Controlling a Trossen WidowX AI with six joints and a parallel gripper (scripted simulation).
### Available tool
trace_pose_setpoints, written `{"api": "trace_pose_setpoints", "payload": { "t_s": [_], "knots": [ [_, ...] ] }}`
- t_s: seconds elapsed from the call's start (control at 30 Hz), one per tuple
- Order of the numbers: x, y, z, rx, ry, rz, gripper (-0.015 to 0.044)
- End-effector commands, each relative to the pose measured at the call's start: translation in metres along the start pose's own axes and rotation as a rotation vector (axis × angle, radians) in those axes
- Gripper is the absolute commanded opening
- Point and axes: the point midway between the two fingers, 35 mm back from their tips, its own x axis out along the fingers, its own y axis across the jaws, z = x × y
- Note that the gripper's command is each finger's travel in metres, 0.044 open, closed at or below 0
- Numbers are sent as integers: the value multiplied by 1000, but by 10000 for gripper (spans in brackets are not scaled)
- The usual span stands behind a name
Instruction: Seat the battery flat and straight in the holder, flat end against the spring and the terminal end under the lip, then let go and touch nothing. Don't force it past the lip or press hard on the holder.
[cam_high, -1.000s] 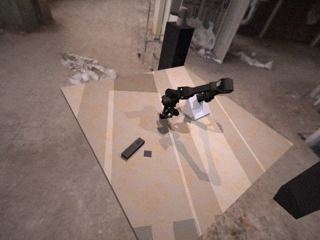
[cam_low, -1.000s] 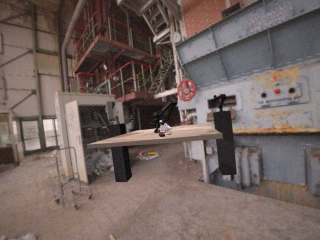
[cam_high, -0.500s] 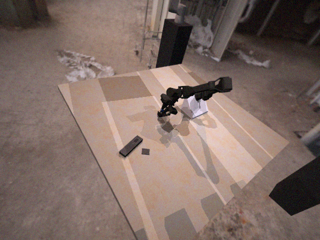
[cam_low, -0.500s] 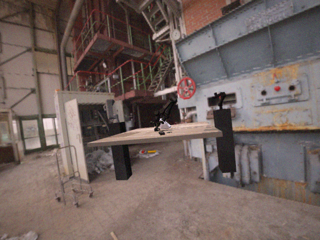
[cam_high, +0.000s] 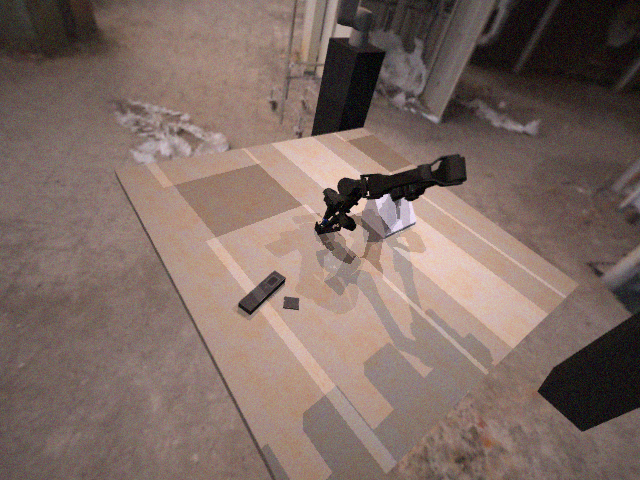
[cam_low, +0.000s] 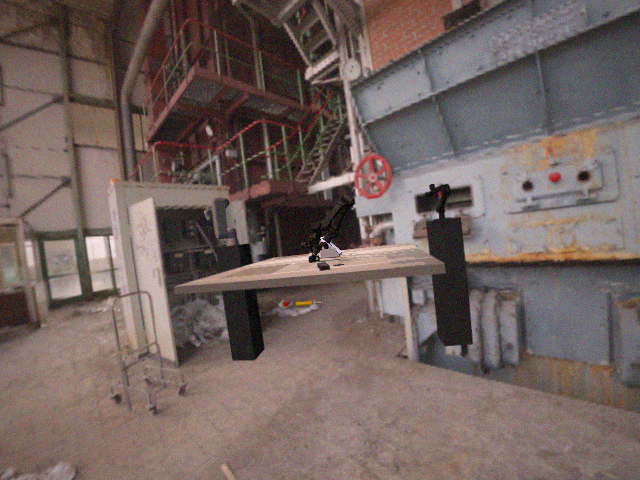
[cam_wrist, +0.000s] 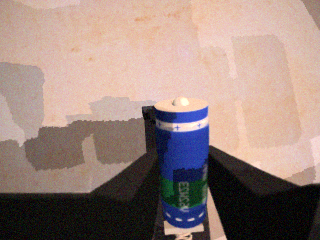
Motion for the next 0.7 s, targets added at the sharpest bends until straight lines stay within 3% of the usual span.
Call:
{"api": "trace_pose_setpoints", "payload": {
  "t_s": [0.0,0.67],
  "knots": [
    [1,1,-5,4,13,-2,84],
    [-5,1,-20,4,21,-6,84]
  ]
}}
